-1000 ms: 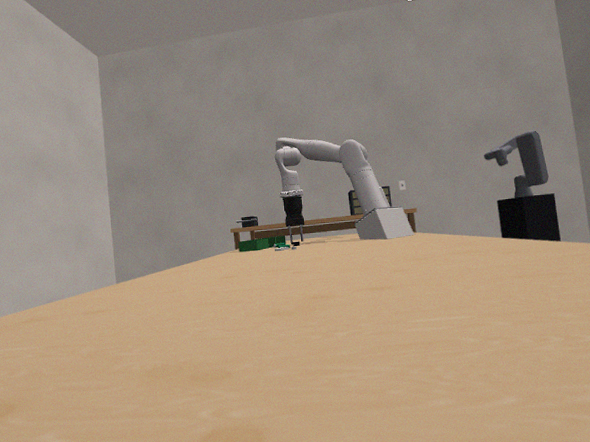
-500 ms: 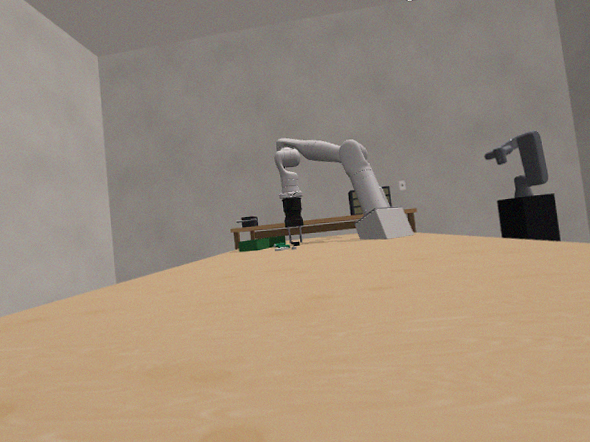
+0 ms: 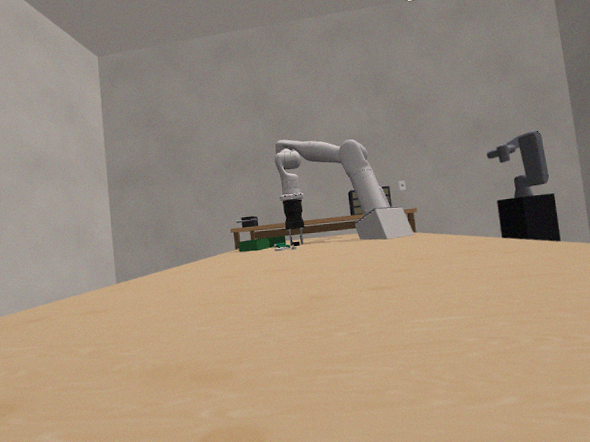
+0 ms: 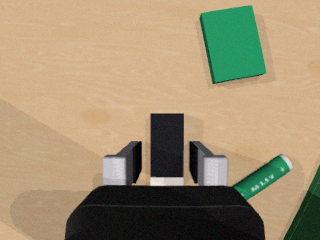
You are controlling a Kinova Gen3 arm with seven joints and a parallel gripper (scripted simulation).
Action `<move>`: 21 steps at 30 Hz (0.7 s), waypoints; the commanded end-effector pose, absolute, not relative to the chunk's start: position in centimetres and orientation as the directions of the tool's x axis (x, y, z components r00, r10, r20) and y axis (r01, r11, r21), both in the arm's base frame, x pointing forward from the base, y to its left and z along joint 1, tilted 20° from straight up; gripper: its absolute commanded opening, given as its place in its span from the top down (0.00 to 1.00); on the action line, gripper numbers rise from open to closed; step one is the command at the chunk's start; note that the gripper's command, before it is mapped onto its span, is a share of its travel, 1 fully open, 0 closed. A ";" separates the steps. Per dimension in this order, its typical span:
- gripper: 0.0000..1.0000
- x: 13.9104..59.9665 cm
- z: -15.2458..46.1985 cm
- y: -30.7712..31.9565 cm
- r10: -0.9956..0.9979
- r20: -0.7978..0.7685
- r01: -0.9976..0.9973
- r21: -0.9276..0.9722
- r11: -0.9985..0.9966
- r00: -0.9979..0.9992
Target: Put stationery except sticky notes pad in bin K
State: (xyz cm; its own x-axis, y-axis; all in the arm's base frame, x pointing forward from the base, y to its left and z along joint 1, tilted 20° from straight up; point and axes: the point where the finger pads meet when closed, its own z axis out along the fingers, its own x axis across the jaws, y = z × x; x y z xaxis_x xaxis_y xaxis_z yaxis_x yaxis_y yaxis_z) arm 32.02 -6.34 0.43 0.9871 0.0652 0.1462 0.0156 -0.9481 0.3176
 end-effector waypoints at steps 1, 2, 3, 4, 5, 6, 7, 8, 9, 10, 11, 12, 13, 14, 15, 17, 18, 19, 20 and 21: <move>0.25 32.1 0.5 -6.3 0.065 0.147 0.016 0.318 -0.948 0.987; 0.25 32.1 0.5 -6.3 0.065 0.147 0.016 0.318 -0.948 0.987; 0.55 32.1 0.5 -6.3 0.065 0.147 0.016 0.318 -0.948 0.987; 0.55 32.1 0.5 -6.3 0.065 0.147 0.016 0.318 -0.948 0.987; 0.55 32.1 0.5 -6.3 0.065 0.147 0.016 0.318 -0.948 0.987; 0.55 32.1 0.5 -6.3 0.065 0.147 0.016 0.318 -0.948 0.987; 0.55 32.1 0.5 -6.3 0.065 0.147 0.016 0.318 -0.948 0.987; 0.55 32.1 0.5 -6.3 0.066 0.147 0.016 0.318 -0.948 0.987; 0.55 32.1 0.5 -6.3 0.066 0.147 0.016 0.318 -0.948 0.987; 0.55 32.1 0.5 -6.3 0.066 0.147 0.016 0.318 -0.948 0.987; 0.55 32.1 0.5 -6.3 0.066 0.147 0.016 0.318 -0.948 0.987; 0.55 32.1 0.5 -6.3 0.066 0.147 0.016 0.318 -0.948 0.987; 0.55 32.1 0.5 -6.3 0.066 0.147 0.016 0.318 -0.948 0.987; 0.55 32.1 0.5 -6.3 0.066 0.147 0.016 0.318 -0.948 0.987; 0.55 32.1 0.5 -6.3 0.066 0.147 0.016 0.318 -0.948 0.987; 0.55 32.1 0.5 -6.3 0.066 0.147 0.016 0.318 -0.948 0.987; 0.55 32.1 0.5 -6.3 0.066 0.147 0.016 0.318 -0.948 0.987; 0.55 32.1 0.5 -6.3 0.066 0.147 0.016 0.318 -0.948 0.987; 0.55 32.1 0.5 -6.3 0.066 0.147 0.016 0.318 -0.948 0.987; 0.55 32.1 0.5 -6.3 0.066 0.147 0.016 0.318 -0.948 0.987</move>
State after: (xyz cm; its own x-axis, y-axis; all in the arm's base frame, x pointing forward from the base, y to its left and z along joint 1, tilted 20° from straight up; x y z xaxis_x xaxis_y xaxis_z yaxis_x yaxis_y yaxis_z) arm 32.06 -6.35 0.43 0.9871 0.0651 0.1461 0.0156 -0.9482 0.3174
